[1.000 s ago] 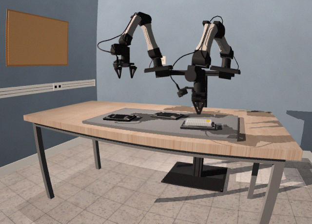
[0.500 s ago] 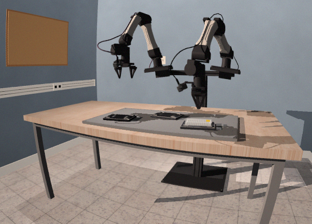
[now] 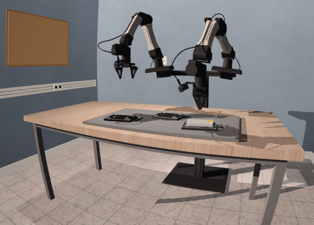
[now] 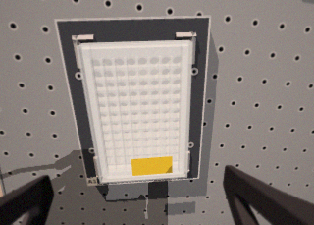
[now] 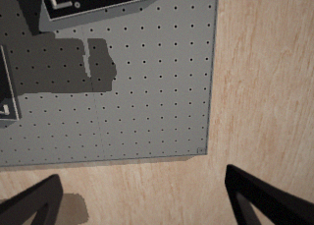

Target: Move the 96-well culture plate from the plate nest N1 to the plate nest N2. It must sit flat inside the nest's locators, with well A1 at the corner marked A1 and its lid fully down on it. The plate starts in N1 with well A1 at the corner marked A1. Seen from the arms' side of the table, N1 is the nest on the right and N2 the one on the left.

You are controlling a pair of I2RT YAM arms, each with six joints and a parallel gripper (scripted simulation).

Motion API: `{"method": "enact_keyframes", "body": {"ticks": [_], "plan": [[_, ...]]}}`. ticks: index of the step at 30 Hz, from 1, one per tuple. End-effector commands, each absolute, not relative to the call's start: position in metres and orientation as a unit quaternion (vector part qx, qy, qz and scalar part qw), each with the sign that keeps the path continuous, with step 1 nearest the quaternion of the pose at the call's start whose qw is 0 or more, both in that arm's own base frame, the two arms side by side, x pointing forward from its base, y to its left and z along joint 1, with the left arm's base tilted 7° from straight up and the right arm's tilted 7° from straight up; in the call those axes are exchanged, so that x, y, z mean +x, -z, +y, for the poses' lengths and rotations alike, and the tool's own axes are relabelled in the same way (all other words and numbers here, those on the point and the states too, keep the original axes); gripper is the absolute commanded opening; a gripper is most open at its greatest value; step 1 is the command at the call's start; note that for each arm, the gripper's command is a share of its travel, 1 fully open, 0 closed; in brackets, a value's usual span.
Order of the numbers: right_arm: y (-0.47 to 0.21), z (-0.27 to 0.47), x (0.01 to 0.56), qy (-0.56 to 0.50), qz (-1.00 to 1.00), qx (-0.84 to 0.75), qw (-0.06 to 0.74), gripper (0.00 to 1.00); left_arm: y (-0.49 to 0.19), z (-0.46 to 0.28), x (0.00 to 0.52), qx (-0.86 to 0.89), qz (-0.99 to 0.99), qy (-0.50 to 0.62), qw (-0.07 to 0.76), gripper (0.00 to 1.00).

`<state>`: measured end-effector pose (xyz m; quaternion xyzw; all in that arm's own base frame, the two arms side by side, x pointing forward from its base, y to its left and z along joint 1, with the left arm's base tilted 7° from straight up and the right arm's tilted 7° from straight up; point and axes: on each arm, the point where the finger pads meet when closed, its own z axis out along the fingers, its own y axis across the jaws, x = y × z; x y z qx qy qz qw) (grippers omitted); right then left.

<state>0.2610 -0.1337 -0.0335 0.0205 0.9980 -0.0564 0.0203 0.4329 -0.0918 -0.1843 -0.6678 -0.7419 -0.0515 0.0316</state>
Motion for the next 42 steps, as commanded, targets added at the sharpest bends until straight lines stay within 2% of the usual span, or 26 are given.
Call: {"method": "enact_keyframes", "body": {"ticks": [1,37,42], "plan": [[0.030,-0.133,0.264,0.058,0.998,0.015,0.025,1.00,0.158,-0.102,0.449,-0.668,-0.741,0.064,0.003,1.00],[0.030,-0.133,0.264,0.058,0.998,0.015,0.025,1.00,0.158,-0.102,0.449,-0.668,-0.741,0.064,0.003,1.00],[0.030,-0.133,0.264,0.058,0.998,0.015,0.025,1.00,0.148,-0.084,0.424,-0.596,-0.800,0.064,-0.003,1.00]]}}
